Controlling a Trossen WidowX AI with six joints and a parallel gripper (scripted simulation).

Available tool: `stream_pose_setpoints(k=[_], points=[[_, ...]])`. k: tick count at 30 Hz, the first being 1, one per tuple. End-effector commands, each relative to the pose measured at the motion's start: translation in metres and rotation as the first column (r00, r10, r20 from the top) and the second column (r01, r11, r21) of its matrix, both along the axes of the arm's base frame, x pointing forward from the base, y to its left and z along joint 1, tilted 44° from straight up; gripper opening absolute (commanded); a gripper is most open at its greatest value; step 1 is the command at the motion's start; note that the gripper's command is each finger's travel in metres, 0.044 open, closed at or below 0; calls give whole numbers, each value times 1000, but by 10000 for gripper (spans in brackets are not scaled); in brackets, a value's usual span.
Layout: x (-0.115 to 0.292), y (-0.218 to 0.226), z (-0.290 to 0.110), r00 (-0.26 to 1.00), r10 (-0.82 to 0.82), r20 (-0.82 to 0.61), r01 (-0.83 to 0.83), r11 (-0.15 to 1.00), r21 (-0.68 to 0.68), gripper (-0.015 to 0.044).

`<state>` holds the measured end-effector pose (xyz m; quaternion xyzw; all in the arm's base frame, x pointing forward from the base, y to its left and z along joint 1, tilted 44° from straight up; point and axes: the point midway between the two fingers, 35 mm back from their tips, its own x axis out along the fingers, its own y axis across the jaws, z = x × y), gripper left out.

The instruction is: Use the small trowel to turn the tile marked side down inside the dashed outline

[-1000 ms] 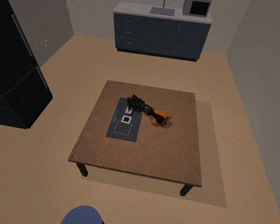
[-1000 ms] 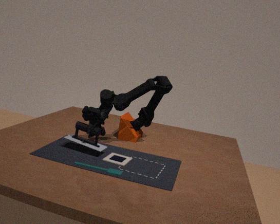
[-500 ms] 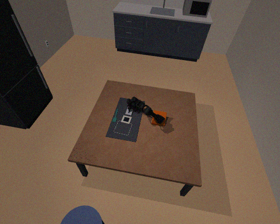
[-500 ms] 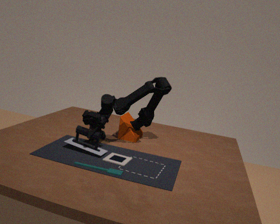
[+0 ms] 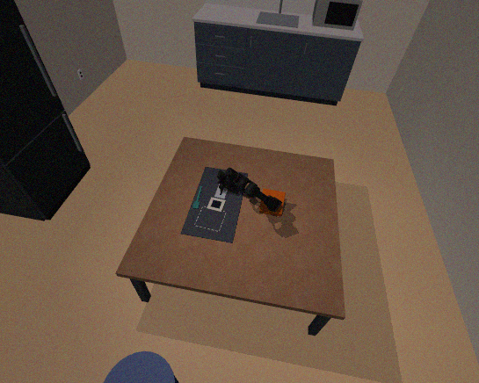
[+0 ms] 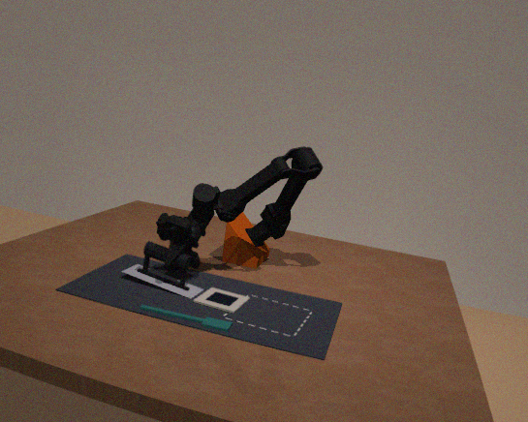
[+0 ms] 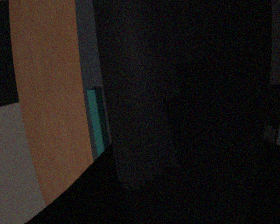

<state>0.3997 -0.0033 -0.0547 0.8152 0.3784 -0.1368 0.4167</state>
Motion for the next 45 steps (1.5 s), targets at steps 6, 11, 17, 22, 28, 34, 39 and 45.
stream_pose_setpoints(k=[6, 11, 17, 22, 28, 34, 39, 45], points=[[1, 10, 10, 1000, -2, 5, 2, 1000, -4, 0], [0, 16, 16, 1000, -2, 5, 2, 1000, -4, 0], [-1, 24, 22, 1000, -2, 4, 2, 1000, -4, 0], [-2, 29, 28, 1000, -2, 5, 2, 1000, -3, 0], [-3, 36, 34, 1000, -3, 5, 3, 1000, -2, 0], [-3, 34, 36, 1000, -4, 1, 4, 1000, 25, 0], [-1, 24, 45, 1000, -6, -10, 7, 995, 96, 0], [1, 19, 61, 1000, -6, -10, 7, 995, 100, 0]])
